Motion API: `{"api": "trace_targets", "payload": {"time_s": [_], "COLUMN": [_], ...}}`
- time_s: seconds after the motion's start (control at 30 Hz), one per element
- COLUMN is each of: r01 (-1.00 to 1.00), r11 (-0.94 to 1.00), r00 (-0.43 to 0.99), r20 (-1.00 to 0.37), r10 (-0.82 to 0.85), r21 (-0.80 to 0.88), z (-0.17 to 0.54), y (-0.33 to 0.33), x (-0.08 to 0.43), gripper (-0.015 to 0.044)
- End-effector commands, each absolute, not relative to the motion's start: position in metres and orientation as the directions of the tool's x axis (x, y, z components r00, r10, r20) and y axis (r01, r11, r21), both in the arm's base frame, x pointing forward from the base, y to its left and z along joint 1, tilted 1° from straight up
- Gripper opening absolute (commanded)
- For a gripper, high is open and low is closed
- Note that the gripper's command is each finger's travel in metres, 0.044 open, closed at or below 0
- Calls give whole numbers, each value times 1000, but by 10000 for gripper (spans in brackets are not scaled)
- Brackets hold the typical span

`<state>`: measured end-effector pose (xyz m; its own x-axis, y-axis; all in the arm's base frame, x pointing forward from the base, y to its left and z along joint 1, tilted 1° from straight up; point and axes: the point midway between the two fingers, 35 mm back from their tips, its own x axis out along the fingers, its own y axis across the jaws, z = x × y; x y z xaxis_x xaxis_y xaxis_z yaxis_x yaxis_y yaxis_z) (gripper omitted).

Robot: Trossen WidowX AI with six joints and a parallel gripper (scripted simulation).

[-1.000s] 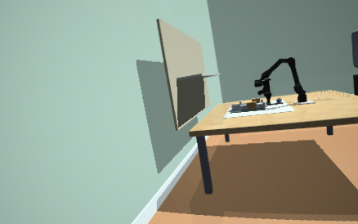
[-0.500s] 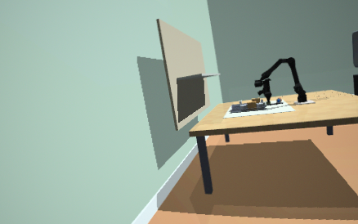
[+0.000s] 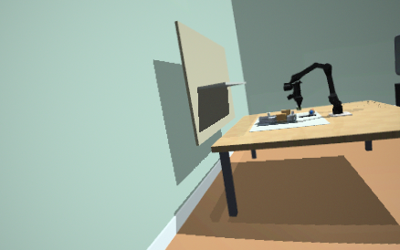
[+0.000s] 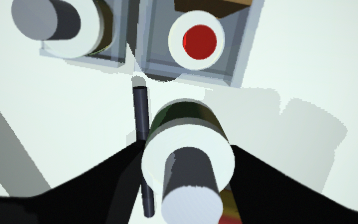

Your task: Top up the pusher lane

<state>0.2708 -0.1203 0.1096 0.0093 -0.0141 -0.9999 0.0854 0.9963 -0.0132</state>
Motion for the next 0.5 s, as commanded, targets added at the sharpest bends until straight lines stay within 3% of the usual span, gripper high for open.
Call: {"api": "trace_targets", "payload": {"time_s": [0.0,0.47], "r01": [96,126], "r11": [995,992], "r00": [11,3], "r20": [-1000,-1000], "r10": [-14,-14], "r21": [-13,-13], "z": [134,143], "y": [-119,-96], "x": [269,274], "gripper": [0,0]}}
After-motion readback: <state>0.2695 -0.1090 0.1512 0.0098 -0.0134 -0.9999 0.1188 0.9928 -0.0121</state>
